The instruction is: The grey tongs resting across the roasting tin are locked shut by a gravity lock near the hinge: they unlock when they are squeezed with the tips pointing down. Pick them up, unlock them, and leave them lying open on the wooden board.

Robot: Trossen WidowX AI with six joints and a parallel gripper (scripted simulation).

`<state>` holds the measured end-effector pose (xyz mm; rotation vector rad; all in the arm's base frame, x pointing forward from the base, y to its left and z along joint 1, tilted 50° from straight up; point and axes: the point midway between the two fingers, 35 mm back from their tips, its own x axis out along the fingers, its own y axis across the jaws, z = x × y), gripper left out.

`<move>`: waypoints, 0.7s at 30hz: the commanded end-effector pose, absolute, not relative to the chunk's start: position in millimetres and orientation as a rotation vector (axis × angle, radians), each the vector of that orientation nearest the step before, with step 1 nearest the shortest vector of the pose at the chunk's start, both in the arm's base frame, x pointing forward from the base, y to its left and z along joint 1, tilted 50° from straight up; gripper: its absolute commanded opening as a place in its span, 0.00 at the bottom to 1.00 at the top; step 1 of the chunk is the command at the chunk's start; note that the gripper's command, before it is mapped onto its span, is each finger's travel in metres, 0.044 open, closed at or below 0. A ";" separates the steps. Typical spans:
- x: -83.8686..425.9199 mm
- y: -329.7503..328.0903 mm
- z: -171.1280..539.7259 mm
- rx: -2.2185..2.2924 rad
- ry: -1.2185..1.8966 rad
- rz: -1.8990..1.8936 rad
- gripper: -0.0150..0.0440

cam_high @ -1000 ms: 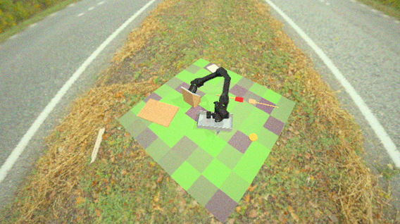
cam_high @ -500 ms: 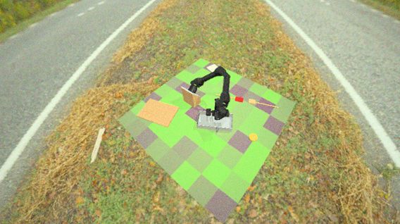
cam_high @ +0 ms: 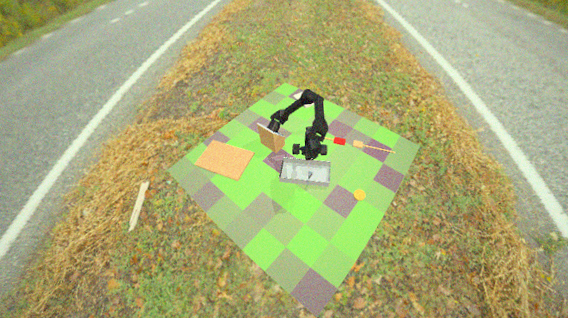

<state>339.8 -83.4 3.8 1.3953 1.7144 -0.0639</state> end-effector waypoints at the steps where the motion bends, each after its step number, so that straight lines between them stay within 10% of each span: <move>1: 337.7 -90.5 -1.2 1.411 1.715 -0.089 0.00; 21: 268.1 -195.4 -91.6 1.677 1.728 -0.518 0.00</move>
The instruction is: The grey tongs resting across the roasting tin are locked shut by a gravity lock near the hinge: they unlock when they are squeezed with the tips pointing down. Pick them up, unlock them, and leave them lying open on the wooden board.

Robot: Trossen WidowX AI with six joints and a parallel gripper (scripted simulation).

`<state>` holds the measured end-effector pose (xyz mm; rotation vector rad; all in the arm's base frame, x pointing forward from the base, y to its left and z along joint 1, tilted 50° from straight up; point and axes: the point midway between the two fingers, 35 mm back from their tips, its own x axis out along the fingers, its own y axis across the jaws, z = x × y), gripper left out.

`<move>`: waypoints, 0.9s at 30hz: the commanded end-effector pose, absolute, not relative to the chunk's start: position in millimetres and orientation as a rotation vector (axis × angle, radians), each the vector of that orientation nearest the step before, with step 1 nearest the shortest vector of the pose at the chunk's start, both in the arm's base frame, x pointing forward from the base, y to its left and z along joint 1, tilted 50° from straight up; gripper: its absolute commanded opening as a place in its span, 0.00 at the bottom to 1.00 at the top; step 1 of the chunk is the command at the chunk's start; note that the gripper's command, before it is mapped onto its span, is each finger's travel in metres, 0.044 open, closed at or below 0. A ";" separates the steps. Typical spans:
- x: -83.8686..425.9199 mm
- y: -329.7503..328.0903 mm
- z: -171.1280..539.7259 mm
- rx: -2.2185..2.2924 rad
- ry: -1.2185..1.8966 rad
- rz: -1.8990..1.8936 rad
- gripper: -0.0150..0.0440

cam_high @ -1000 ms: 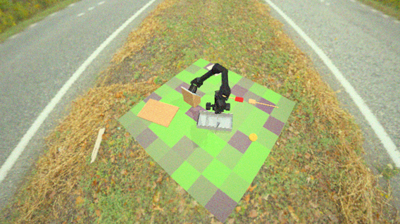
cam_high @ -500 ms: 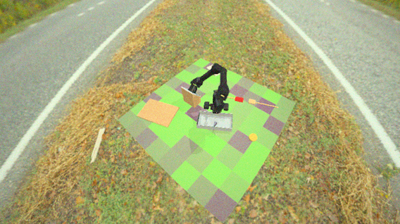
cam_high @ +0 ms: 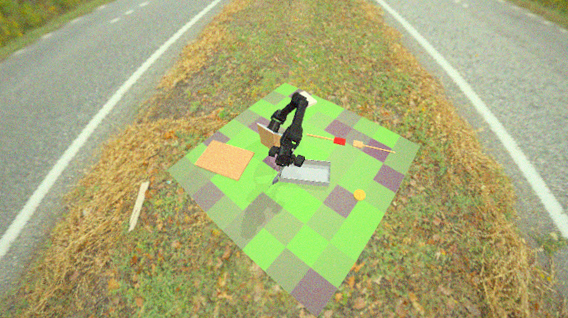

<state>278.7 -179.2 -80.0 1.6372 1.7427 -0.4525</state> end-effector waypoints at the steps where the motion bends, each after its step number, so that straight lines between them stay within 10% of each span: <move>1: 262.8 -200.2 -96.5 1.693 1.728 -0.541 0.00; 27: 131.2 -258.0 -194.0 2.024 1.718 -1.001 0.00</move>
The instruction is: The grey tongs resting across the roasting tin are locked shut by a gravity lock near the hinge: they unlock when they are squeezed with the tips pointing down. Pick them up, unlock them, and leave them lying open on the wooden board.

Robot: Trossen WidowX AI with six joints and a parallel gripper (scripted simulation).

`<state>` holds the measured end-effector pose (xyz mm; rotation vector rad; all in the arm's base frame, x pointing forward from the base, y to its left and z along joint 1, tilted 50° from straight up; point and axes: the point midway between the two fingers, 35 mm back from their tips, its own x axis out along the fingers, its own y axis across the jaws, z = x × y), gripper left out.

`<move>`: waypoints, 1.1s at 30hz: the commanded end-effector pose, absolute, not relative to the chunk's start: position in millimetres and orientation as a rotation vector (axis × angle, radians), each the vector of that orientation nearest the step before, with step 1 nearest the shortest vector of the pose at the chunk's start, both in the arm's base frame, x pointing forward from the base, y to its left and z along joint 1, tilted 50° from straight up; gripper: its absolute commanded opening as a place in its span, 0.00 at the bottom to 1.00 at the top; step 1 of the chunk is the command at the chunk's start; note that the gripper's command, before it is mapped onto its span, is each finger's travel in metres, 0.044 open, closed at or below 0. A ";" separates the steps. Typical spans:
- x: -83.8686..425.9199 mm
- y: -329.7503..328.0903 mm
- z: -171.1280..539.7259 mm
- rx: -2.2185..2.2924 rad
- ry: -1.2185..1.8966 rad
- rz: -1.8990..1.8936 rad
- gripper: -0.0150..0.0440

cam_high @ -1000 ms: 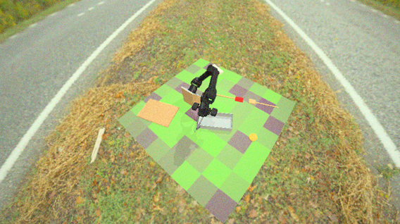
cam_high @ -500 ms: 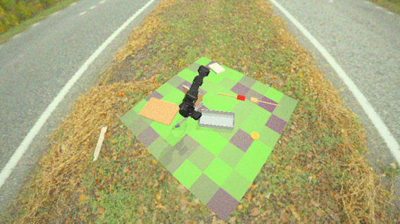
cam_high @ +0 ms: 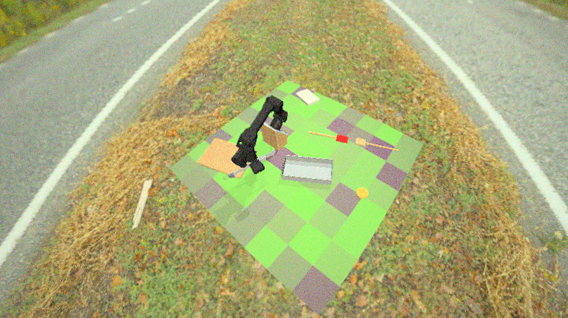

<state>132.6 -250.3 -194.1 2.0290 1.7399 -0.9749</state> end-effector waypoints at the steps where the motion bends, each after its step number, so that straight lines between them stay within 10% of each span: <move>1: 128.5 -258.9 -194.0 2.028 1.716 -1.010 0.00; 33: -76.9 -269.9 -183.3 2.319 1.488 -1.702 0.00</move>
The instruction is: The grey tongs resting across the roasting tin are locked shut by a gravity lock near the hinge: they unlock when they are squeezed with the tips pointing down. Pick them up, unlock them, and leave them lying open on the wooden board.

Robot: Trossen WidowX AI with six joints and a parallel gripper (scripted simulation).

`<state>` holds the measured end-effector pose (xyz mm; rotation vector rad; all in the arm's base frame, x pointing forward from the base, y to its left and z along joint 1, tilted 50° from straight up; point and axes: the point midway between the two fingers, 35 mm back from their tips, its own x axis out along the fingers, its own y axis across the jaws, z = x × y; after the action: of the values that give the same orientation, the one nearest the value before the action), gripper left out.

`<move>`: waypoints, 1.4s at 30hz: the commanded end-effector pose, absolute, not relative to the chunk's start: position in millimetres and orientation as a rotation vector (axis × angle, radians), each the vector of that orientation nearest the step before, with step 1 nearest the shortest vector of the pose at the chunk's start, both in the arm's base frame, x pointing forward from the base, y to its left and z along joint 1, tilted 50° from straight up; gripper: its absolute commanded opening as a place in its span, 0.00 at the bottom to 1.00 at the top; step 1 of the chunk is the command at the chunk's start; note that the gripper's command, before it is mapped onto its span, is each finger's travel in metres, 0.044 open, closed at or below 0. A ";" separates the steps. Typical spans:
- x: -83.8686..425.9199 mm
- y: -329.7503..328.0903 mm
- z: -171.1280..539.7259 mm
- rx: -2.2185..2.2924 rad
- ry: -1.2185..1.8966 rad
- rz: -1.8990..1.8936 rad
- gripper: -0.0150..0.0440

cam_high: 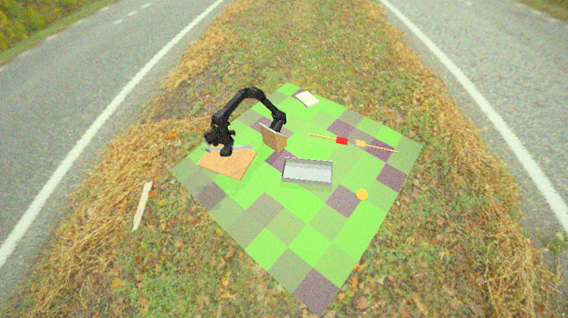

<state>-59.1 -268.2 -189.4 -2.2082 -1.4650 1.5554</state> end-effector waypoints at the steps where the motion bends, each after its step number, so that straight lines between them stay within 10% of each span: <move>1: -83.5 -268.2 -182.6 -2.168 -1.379 1.606 0.00; 19: -189.4 -219.6 -168.5 -1.939 -1.059 1.657 0.00; 42: -185.8 -225.8 -194.4 -1.703 -1.242 2.057 0.00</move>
<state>-185.0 -218.1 -197.0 -1.7521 -1.2158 1.9681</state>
